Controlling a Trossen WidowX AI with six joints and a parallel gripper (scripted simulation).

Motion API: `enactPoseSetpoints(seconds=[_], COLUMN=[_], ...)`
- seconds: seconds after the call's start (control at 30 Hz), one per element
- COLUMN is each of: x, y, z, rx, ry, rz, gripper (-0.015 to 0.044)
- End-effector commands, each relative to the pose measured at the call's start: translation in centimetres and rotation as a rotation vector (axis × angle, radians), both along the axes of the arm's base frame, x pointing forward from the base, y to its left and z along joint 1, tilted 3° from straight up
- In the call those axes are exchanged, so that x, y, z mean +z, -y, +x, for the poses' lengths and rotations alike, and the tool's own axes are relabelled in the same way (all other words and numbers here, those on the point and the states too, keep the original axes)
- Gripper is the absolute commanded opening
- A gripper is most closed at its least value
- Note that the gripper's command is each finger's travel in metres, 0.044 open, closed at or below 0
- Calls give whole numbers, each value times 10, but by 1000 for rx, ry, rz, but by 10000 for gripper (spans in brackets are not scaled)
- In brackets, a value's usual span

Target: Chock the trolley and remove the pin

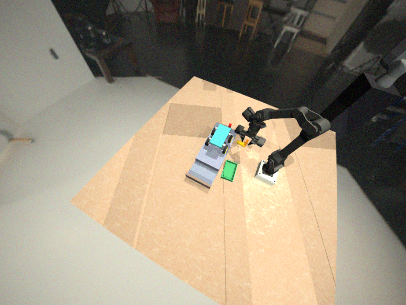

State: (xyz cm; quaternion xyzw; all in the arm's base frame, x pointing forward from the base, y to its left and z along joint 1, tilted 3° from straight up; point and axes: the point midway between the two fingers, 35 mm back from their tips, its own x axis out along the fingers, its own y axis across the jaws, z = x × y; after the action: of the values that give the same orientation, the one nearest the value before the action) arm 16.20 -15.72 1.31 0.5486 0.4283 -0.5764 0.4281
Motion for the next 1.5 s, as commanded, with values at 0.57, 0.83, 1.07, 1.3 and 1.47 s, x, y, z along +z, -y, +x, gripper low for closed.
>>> enactPoseSetpoints(seconds=[0.57,0.83,1.07,1.3,1.47], x=[-2,23,45,66,79], y=[0,-3,-4,-6,-6], z=[-1,-1,0,0,1], rx=[0,4,4,4,4], ry=[-2,-12,-12,-12,-12], rz=[2,4,4,4,4], gripper=[18,0,0,0,0])
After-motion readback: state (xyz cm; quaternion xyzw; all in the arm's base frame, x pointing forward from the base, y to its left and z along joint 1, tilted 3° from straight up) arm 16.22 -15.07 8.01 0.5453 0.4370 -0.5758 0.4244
